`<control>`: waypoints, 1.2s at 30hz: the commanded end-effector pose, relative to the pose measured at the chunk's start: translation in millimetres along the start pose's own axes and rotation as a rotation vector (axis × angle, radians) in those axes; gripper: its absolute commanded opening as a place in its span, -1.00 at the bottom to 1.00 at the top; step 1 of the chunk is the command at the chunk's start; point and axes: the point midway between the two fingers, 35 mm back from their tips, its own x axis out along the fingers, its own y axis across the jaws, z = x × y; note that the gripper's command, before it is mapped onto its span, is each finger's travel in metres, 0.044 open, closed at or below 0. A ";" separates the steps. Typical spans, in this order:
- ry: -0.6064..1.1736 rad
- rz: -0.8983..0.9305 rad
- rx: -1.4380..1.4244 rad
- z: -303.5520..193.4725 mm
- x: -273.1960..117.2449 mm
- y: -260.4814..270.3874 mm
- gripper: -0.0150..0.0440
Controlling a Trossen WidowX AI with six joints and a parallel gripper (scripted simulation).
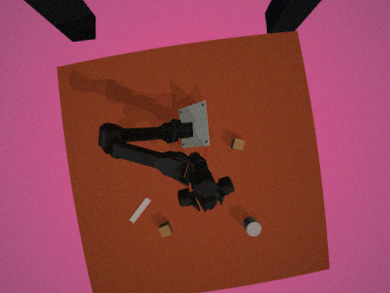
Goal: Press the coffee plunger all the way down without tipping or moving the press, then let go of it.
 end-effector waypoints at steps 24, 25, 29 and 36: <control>0.002 0.007 -0.003 -6.2 5.3 2.2 -0.06; 0.002 0.007 -0.003 -7.5 6.4 2.5 -0.06; 0.003 0.008 -0.003 -12.5 10.6 3.3 -0.06; 0.005 0.009 -0.003 -21.5 17.8 4.5 -0.06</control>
